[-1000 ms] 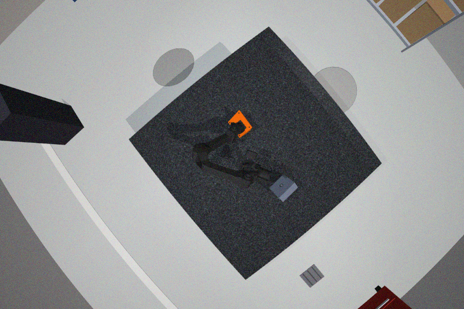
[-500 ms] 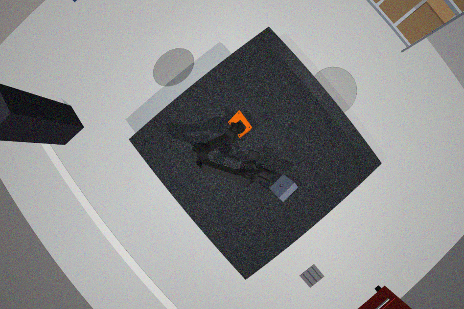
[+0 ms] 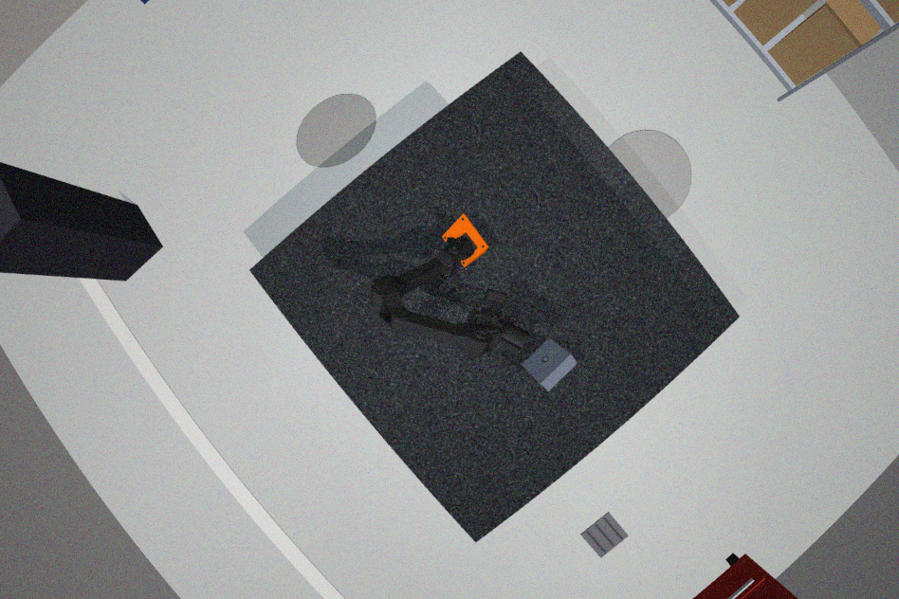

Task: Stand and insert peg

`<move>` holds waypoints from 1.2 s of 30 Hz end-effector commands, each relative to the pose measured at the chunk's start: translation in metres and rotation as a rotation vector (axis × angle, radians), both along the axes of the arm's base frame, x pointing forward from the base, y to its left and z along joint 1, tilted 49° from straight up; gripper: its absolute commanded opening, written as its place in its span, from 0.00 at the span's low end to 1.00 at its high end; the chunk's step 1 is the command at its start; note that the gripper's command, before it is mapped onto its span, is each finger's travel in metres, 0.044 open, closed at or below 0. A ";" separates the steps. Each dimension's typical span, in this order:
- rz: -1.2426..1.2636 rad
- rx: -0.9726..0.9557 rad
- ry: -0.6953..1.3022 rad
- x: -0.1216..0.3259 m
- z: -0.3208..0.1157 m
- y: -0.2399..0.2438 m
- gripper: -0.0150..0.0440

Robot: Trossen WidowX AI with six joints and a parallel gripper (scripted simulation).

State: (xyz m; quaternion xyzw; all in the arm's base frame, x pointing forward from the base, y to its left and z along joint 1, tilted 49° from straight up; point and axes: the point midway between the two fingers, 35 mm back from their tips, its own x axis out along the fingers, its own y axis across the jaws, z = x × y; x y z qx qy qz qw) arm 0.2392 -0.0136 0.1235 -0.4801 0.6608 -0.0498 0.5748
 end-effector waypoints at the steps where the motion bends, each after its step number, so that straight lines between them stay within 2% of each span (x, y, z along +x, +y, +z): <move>1: 0.023 0.010 0.001 0.001 -0.006 0.002 0.25; 36: 0.207 0.061 -0.074 0.026 -0.033 0.015 0.25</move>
